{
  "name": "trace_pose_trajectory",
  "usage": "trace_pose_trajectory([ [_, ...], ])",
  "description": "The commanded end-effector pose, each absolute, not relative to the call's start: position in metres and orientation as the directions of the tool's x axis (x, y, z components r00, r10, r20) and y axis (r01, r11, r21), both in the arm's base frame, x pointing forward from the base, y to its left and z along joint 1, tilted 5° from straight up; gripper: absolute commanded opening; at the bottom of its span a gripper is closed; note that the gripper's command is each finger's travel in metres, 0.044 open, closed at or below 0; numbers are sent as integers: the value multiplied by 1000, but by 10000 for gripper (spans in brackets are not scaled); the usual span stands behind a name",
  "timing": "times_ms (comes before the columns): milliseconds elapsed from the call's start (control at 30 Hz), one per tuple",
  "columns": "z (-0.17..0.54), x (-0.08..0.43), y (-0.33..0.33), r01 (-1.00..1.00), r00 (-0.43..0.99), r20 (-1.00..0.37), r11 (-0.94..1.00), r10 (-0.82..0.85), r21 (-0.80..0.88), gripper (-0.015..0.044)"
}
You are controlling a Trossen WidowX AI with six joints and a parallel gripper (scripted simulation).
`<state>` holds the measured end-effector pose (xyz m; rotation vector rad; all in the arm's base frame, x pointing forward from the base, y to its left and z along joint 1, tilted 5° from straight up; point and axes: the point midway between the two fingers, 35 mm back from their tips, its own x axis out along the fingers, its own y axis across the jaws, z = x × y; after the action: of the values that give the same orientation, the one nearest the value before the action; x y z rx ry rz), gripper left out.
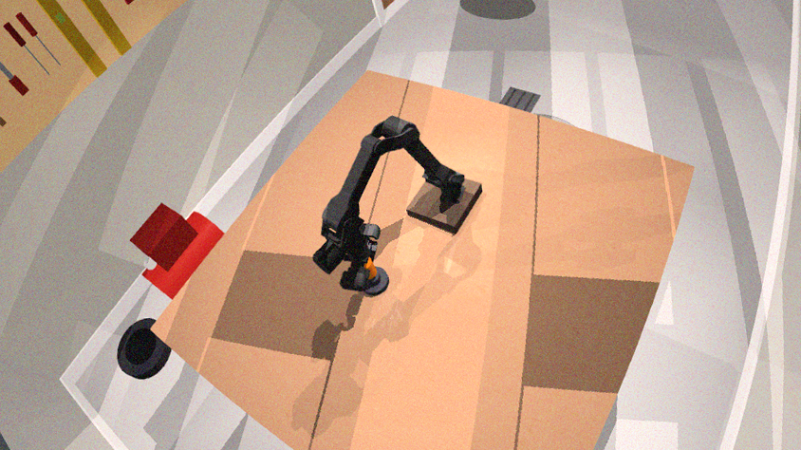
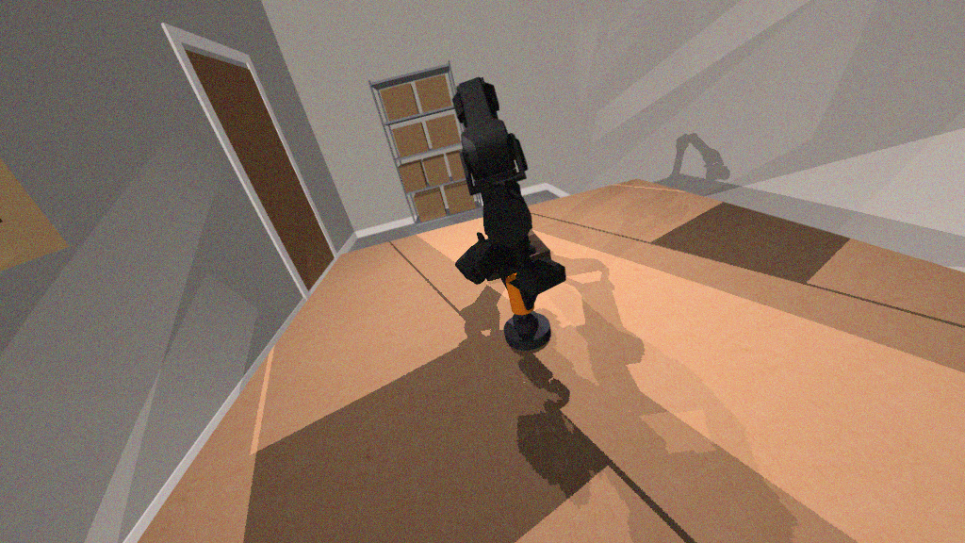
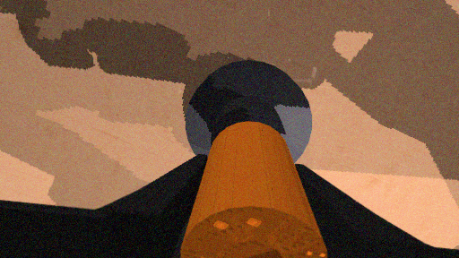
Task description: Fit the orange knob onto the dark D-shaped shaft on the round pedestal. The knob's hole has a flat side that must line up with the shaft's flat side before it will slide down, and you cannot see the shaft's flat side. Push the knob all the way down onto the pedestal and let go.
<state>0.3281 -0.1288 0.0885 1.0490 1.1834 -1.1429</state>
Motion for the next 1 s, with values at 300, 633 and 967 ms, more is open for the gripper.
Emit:
trace_pose_trajectory([
  [300,88,329,-130,991,31,-995,129,-99,18,0],
  [633,91,330,-130,991,31,-995,129,-99,18,0],
  [967,95,334,-131,996,31,-995,-79,-99,39,0],
])
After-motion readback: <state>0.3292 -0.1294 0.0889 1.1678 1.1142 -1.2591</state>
